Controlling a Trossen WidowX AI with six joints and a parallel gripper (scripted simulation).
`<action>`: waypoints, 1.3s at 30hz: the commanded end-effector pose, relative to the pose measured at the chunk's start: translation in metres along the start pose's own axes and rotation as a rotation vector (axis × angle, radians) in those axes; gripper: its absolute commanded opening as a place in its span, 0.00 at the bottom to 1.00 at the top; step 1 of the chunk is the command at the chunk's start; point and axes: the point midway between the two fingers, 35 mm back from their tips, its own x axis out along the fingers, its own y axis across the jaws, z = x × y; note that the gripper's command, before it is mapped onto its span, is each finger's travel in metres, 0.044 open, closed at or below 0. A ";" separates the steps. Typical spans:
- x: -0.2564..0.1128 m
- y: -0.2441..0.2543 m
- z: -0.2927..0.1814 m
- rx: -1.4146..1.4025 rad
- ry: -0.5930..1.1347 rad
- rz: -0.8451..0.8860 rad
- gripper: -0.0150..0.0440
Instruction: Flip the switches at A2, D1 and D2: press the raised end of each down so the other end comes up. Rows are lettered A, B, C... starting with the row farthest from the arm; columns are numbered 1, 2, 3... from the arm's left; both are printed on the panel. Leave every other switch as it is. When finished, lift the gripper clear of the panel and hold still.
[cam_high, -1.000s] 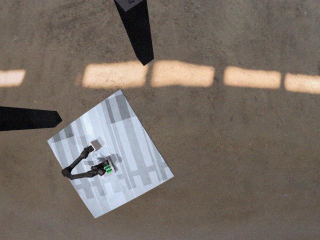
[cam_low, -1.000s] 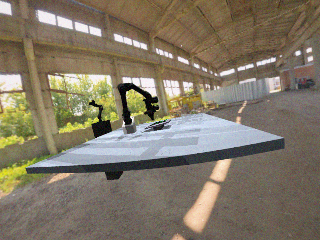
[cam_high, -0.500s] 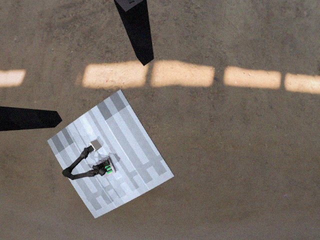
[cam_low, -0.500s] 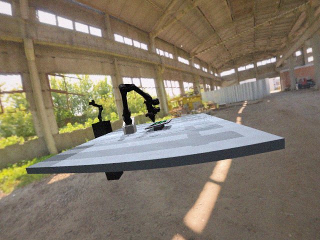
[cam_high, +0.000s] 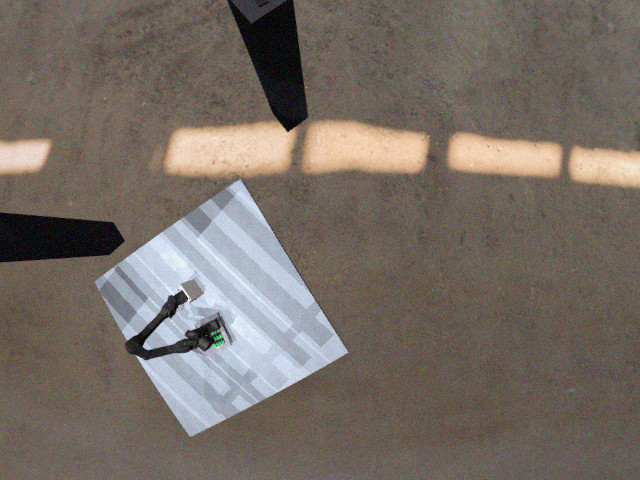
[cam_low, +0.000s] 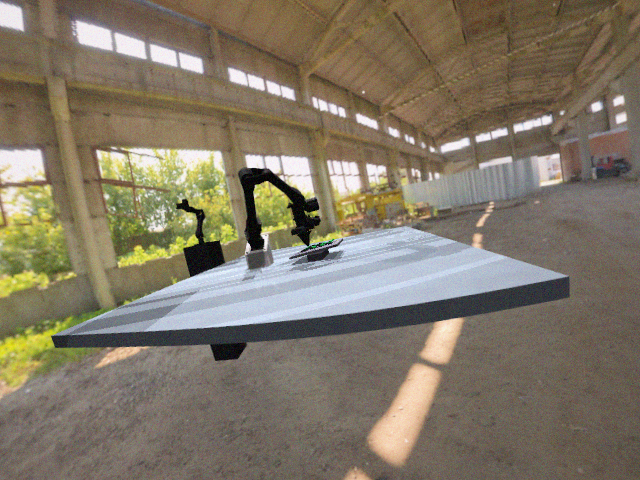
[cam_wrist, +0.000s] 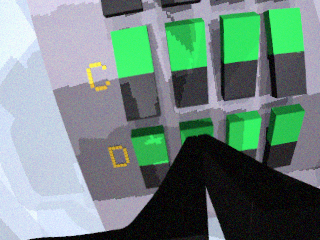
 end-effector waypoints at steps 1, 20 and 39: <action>0.000 0.000 0.000 -0.006 -0.003 -0.005 0.25; 0.003 0.000 0.000 -0.006 -0.003 -0.005 0.25; 0.005 -0.001 0.000 -0.006 -0.003 -0.005 0.25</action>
